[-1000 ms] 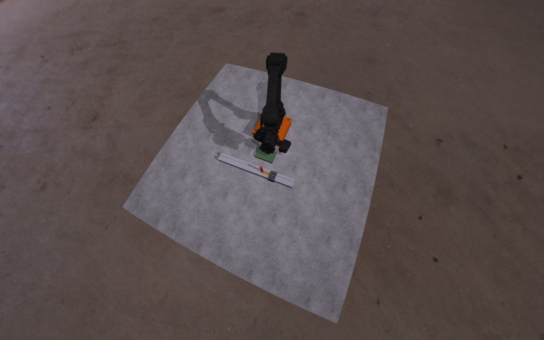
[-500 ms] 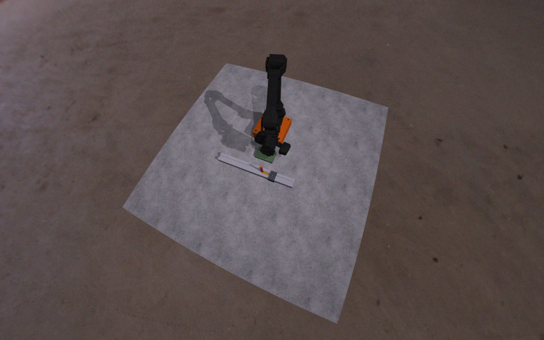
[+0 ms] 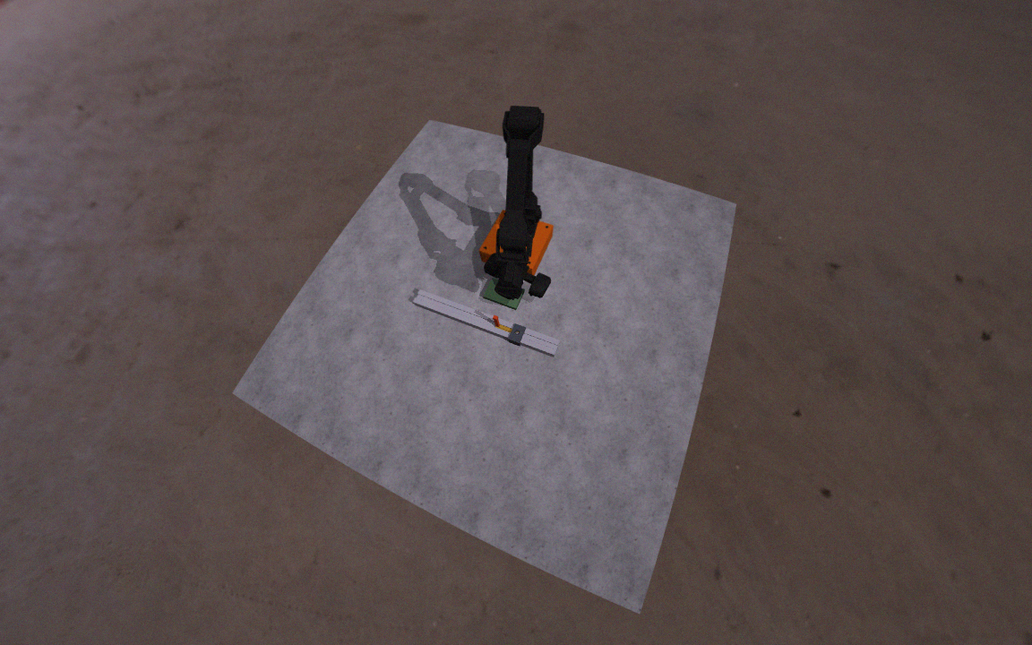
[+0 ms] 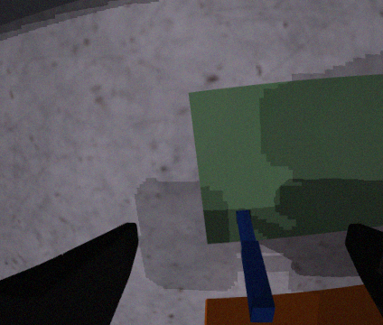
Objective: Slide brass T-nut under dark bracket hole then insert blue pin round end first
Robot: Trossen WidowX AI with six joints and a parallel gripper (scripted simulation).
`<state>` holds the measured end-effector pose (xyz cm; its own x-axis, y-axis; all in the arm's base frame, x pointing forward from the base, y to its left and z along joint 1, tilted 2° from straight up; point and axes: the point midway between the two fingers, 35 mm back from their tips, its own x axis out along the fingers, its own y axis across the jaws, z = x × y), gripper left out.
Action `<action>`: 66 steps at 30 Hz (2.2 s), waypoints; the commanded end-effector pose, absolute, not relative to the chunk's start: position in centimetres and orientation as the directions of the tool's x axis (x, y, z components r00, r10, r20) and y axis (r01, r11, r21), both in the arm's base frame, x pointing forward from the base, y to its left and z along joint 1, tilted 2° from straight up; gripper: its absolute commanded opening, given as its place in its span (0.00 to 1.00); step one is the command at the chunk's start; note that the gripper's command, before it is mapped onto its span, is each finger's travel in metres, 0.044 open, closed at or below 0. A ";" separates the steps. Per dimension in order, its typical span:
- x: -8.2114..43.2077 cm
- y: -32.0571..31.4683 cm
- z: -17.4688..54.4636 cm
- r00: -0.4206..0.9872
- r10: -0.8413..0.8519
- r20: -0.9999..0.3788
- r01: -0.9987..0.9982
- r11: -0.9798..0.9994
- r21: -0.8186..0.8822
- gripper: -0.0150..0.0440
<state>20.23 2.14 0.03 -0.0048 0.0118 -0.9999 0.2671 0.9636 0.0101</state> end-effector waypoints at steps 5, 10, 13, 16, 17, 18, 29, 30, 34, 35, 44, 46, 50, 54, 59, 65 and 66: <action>20.1 2.1 -0.4 -0.011 0.007 -1.000 0.269 0.963 0.004 0.73; 20.1 2.1 -0.4 -0.011 0.007 -1.000 0.269 0.963 0.004 0.51; 20.1 2.1 -0.4 -0.011 0.007 -1.000 0.269 0.963 0.004 0.38; 20.1 2.1 -0.4 -0.011 0.007 -1.000 0.269 0.963 0.004 0.24; 20.1 2.1 -0.4 -0.011 0.007 -1.000 0.269 0.963 0.004 0.20; 20.1 2.1 -0.4 -0.011 0.007 -1.000 0.269 0.963 0.004 0.15; 20.1 2.1 -0.3 -0.011 0.007 -1.000 0.269 0.963 0.004 0.00; 20.1 2.1 -0.2 -0.011 0.007 -1.000 0.269 0.963 0.004 0.00; 20.1 2.1 0.3 -0.011 0.007 -1.000 0.269 0.963 0.004 0.00; 20.1 2.1 0.5 -0.011 0.007 -1.000 0.269 0.963 0.004 0.00; 20.1 2.1 1.7 -0.011 0.008 -1.000 0.269 0.963 0.004 0.00; 20.1 2.1 2.0 -0.011 0.008 -1.000 0.269 0.963 0.004 0.00; 20.1 2.1 1.9 -0.014 0.009 -1.000 0.266 0.964 0.005 0.00; 20.3 2.1 3.0 -0.013 0.009 -1.000 0.267 0.964 0.005 0.00; 20.3 2.1 4.6 -0.012 0.008 -1.000 0.268 0.963 0.005 0.00; 20.3 2.1 6.5 -0.011 0.008 -1.000 0.269 0.963 0.005 0.00; 20.3 2.1 6.8 -0.010 0.008 -1.000 0.269 0.963 0.005 0.00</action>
